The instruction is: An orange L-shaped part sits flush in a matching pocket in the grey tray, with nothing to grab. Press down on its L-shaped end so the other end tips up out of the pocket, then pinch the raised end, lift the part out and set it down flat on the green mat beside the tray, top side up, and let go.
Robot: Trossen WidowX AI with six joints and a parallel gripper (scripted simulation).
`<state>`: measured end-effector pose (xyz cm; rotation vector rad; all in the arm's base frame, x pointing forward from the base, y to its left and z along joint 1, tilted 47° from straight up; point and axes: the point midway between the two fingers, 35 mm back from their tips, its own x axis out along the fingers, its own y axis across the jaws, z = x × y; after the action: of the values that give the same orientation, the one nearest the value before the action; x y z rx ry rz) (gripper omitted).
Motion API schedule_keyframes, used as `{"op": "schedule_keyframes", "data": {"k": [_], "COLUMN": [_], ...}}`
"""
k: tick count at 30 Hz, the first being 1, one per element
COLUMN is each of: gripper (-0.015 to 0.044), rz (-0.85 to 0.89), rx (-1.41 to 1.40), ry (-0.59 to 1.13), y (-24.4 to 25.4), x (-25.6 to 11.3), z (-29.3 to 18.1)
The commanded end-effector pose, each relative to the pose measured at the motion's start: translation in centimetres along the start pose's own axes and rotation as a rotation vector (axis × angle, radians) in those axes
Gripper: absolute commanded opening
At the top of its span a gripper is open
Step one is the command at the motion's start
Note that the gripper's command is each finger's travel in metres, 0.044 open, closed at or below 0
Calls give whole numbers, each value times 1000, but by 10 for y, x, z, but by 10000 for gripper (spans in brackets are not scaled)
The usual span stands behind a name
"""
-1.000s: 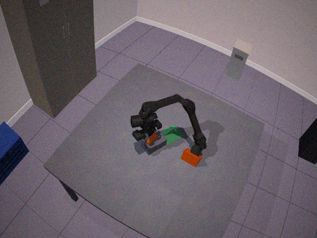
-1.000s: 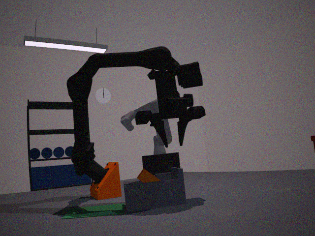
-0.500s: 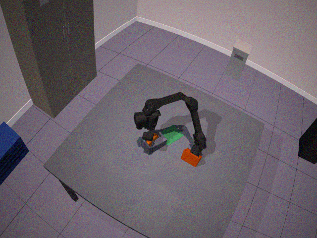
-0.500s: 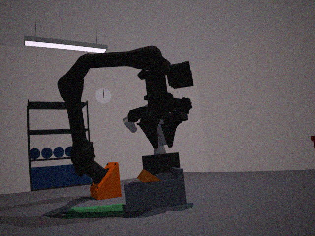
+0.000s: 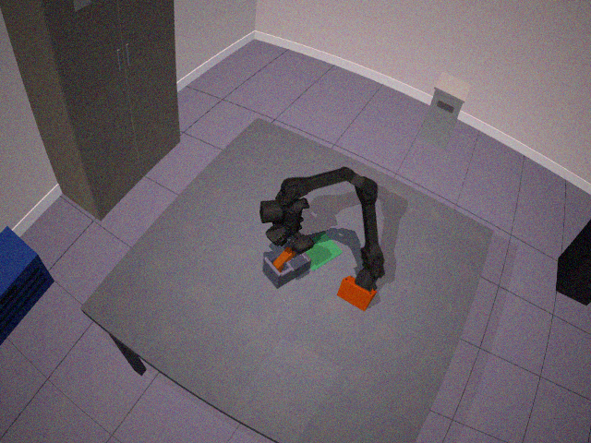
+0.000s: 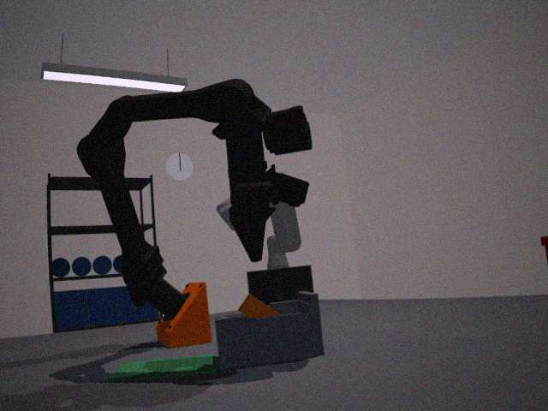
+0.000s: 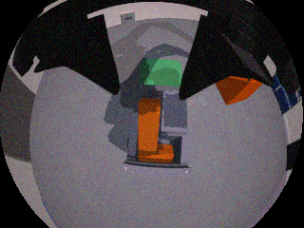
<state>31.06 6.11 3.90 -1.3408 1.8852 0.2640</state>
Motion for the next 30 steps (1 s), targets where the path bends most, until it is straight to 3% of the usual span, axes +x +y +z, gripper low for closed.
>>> {"op": "schedule_keyframes", "data": {"k": [1, 9, 30], "gripper": [280, 280, 280], "rz": [-3, -3, -4], "rx": [-31, -31, -30], "ry": [2, 3, 3], "y": [0, 0, -1], "x": [1, 30, 60], "z": [-3, -3, -3]}}
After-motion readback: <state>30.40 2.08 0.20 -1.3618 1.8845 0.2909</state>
